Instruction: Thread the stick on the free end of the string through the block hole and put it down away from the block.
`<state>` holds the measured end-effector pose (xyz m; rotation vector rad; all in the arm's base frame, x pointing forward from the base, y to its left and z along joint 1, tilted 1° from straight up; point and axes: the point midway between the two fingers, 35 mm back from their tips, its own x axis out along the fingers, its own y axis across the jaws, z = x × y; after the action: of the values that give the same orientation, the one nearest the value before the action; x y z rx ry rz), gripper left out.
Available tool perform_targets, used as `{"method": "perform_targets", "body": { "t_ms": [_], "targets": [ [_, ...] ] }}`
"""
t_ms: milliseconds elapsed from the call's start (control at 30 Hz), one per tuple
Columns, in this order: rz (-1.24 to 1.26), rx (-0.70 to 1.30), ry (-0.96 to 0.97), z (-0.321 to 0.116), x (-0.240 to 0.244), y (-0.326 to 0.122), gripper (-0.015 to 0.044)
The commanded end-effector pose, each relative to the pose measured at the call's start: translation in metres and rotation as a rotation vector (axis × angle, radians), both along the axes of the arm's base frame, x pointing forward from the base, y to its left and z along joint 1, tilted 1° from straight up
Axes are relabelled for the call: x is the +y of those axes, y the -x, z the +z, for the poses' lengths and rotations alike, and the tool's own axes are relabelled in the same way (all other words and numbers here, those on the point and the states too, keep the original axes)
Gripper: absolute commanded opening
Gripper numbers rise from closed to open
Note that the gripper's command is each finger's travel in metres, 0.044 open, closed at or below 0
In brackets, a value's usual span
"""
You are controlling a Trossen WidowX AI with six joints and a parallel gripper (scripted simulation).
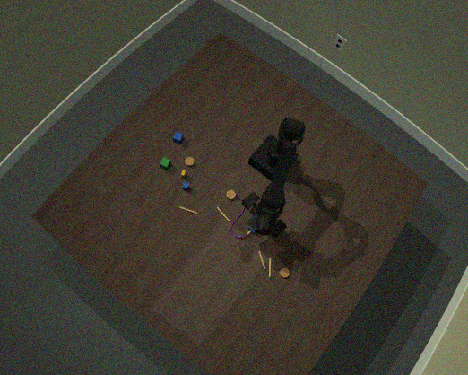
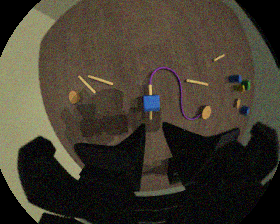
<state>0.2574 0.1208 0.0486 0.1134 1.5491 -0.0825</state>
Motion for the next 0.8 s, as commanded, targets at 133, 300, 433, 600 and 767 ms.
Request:
{"method": "perform_targets", "body": {
  "t_ms": [133, 300, 433, 600, 767],
  "targets": [
    [-0.005, 0.012, 0.003, -0.017, 0.000, 0.001, 0.0124],
    [-0.005, 0.012, 0.003, -0.026, 0.000, 0.001, 0.0124],
    [-0.005, 0.012, 0.003, -0.032, 0.000, 0.001, 0.0124],
    [-0.005, 0.012, 0.003, -0.041, 0.000, 0.001, 0.0124],
    [-0.005, 0.013, 0.003, -0.049, 0.000, 0.002, 0.0124]
  ]
}}
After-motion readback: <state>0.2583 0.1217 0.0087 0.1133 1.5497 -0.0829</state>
